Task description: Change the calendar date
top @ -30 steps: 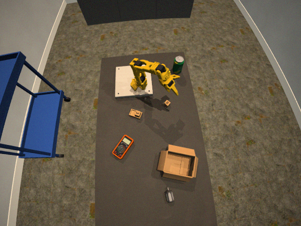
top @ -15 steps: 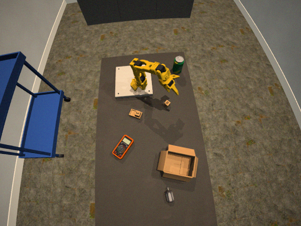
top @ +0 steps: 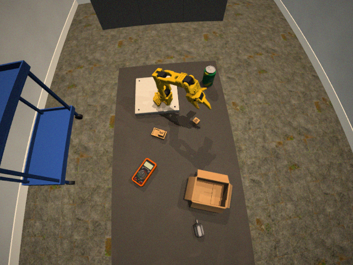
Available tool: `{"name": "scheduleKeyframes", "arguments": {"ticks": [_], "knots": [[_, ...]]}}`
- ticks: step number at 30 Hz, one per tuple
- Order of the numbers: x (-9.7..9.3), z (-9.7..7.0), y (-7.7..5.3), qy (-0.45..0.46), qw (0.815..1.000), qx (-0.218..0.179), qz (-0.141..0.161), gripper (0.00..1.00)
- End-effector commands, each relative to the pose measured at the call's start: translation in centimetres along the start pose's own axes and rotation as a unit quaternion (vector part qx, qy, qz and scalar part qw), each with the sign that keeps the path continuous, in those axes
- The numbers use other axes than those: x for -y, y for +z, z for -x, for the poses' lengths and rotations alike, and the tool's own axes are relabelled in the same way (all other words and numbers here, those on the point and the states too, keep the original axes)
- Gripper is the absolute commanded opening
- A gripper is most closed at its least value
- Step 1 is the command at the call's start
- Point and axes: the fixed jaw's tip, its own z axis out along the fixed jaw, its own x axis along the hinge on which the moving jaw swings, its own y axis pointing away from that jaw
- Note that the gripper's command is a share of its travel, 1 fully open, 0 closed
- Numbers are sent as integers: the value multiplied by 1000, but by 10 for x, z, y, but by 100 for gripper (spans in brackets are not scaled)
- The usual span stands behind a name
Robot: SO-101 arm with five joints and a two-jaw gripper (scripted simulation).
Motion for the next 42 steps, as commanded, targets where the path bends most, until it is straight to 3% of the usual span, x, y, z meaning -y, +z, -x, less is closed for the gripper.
{"name": "scheduleKeyframes", "arguments": {"ticks": [1,6,11,19,21,35,42], "knots": [[0,-5,3,-63,998,-3,-1,35],[0,-7,4,-118,993,-5,0,35],[1,-12,7,-215,976,-8,2,35],[2,-18,12,-365,931,-11,5,35],[2,-18,12,-365,931,-11,5,35],[4,-26,18,-542,840,-14,12,35],[4,-28,19,-571,821,-14,13,35]]}}
